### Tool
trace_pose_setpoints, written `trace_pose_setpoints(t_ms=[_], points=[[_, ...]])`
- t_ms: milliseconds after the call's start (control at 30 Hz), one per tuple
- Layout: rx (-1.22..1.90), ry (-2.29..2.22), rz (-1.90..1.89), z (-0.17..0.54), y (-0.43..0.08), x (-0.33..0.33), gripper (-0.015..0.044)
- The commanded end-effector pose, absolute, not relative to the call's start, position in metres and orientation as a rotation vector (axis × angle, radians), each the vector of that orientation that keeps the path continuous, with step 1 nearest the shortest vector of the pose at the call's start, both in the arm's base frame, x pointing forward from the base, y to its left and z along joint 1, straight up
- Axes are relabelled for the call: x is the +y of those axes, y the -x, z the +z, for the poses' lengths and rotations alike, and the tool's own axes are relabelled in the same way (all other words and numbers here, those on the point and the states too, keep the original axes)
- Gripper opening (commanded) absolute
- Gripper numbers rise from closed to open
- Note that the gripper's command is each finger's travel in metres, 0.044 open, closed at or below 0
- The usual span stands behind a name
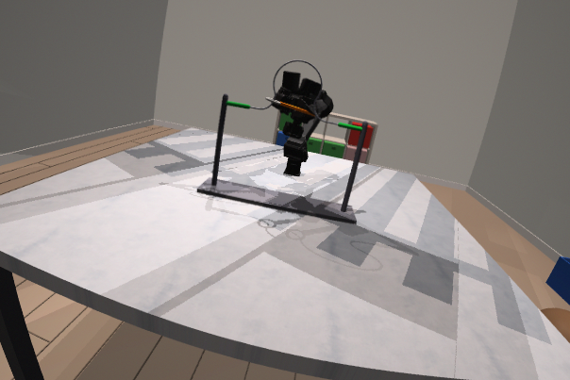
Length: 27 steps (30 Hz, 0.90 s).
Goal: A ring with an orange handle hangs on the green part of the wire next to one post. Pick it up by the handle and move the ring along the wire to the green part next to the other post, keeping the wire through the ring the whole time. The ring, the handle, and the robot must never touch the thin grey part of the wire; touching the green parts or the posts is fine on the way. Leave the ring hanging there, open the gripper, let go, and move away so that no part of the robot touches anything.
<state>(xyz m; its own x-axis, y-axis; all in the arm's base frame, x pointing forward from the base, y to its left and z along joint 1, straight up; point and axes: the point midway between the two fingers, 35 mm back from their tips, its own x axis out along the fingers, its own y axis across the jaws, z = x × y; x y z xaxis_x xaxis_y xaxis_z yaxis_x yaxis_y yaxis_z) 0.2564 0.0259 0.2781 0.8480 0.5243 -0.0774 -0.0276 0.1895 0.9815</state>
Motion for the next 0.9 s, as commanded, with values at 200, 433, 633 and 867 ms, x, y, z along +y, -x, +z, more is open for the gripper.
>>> trace_pose_setpoints(t_ms=[200,433,633,867], points=[[0.434,-1.49,0.456,0.306,-0.254,0.029,-0.015],[0.423,-1.594,0.481,0.322,-0.254,0.029,-0.015],[0.414,-1.673,0.5,0.335,-0.254,0.027,-0.015],[0.406,-1.742,0.517,0.349,-0.254,0.024,-0.015]])
